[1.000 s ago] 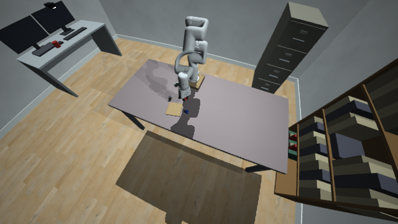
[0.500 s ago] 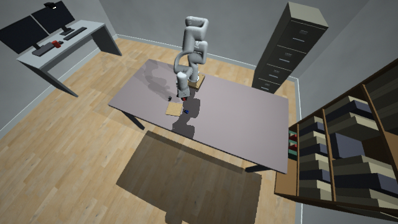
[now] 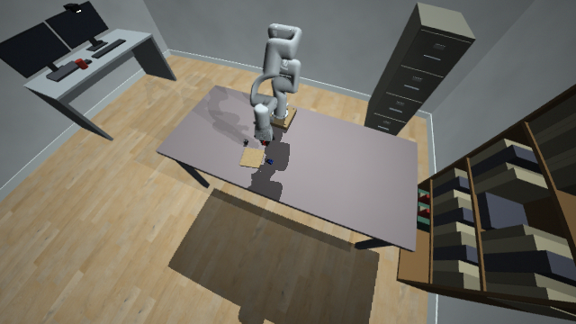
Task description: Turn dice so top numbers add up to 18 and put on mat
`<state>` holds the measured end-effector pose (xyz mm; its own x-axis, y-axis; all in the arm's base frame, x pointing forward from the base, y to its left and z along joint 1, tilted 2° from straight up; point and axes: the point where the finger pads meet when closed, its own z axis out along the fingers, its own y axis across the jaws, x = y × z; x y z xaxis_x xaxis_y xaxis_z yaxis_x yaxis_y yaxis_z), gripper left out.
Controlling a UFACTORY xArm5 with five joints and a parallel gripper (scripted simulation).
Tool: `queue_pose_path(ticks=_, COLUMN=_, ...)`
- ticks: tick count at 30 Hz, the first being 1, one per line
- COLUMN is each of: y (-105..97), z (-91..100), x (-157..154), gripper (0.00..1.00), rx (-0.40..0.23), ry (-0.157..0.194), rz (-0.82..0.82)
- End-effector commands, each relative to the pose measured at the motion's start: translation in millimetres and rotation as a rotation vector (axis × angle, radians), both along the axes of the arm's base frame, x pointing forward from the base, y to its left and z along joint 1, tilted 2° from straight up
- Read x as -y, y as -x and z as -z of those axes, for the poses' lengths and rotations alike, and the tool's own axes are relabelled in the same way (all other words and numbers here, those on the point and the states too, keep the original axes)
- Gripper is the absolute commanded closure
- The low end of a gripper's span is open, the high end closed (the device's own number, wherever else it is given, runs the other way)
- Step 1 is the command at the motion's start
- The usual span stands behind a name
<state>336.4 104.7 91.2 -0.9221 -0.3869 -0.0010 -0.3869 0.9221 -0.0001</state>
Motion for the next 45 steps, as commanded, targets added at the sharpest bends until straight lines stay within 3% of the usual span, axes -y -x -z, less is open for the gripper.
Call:
queue_pose_path(ticks=1, y=-3, z=-1.1, x=3, gripper=0.79, rx=0.002, ry=-0.001, rz=0.174)
queue_pose_path(ticks=45, y=-16, z=-1.5, x=24, gripper=0.79, rx=0.000, ry=-0.001, rz=1.345)
